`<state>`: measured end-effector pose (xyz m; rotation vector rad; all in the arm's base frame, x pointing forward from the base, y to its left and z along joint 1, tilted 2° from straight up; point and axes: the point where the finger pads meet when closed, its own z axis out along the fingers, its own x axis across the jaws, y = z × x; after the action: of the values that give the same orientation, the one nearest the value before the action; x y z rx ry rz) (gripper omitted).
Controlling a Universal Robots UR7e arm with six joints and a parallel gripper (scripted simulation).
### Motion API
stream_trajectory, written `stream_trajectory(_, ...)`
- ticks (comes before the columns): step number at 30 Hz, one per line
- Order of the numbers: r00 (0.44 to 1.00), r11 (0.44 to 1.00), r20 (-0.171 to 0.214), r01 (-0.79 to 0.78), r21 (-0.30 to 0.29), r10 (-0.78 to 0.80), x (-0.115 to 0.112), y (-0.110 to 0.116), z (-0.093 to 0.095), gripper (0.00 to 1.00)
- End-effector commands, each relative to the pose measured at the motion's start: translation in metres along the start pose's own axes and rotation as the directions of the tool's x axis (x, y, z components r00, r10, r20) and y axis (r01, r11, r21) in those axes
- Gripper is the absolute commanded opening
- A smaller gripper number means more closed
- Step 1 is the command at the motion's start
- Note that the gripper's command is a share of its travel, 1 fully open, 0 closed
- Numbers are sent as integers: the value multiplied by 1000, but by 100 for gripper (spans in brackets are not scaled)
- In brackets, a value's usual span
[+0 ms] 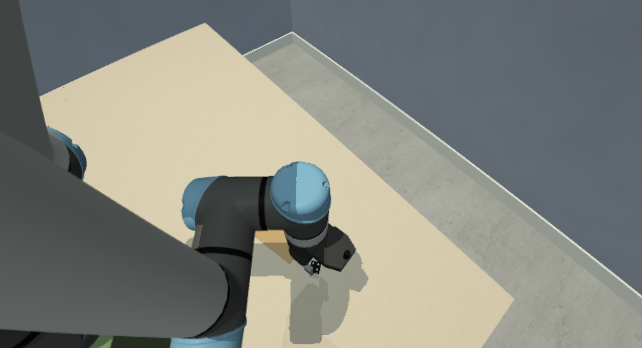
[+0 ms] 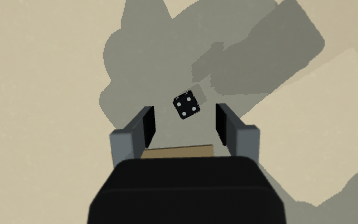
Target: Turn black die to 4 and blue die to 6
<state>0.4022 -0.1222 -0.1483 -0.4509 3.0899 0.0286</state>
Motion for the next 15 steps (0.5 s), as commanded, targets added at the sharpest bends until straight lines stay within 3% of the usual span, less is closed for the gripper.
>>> stream_trajectory(1, 988, 988, 0, 153, 0, -153, 0, 1, 3, 100)
stream_trajectory(15, 920, 920, 0, 392, -3, -392, 0, 5, 8, 100)
